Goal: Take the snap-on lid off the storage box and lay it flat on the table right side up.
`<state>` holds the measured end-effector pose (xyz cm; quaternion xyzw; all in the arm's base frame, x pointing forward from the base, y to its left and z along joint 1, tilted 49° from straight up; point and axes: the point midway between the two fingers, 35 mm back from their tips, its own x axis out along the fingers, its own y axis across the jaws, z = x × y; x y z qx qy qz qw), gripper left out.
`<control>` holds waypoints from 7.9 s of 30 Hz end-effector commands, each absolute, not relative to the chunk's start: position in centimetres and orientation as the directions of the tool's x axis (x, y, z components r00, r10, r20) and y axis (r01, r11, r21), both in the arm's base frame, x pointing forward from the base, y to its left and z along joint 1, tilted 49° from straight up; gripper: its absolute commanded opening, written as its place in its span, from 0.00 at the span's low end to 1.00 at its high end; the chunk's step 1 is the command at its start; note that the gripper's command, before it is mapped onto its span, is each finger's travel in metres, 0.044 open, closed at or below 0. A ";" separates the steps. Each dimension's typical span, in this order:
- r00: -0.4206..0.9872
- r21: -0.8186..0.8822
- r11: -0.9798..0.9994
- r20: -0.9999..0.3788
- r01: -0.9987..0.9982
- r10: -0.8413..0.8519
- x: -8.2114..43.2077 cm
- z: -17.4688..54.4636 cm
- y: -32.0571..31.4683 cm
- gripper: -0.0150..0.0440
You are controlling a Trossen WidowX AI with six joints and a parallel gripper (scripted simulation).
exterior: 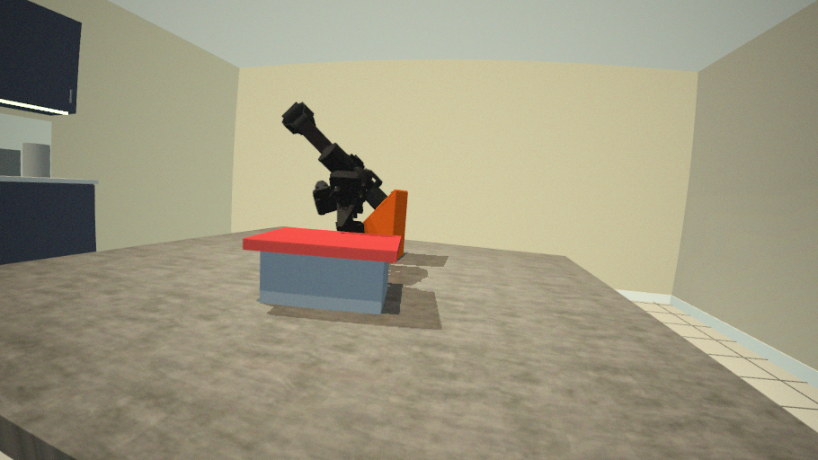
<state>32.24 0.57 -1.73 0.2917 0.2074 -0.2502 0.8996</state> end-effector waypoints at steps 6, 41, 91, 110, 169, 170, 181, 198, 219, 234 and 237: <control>0.790 0.419 0.708 -0.519 0.569 -0.328 32.6 -2.0 0.4 0.58; 0.788 0.419 0.705 -0.519 0.572 -0.331 32.5 -1.8 0.6 0.25; 0.788 0.420 0.704 -0.520 0.572 -0.330 32.2 -1.2 1.3 0.25; 0.789 0.419 0.707 -0.519 0.570 -0.329 32.3 -1.1 1.4 0.25; 0.789 0.419 0.707 -0.519 0.570 -0.329 32.8 -1.2 1.5 0.25; 0.789 0.419 0.707 -0.519 0.570 -0.329 32.8 -1.2 1.5 0.25; 0.789 0.419 0.707 -0.519 0.570 -0.329 32.9 -1.2 1.6 0.25; 0.790 0.420 0.707 -0.519 0.569 -0.327 32.9 -0.3 2.5 0.25; 0.790 0.422 0.706 -0.519 0.569 -0.326 33.4 1.4 4.8 0.25; 0.790 0.423 0.706 -0.519 0.568 -0.326 34.2 2.6 6.4 0.25; 0.790 0.423 0.706 -0.519 0.568 -0.326 34.4 2.8 6.8 0.25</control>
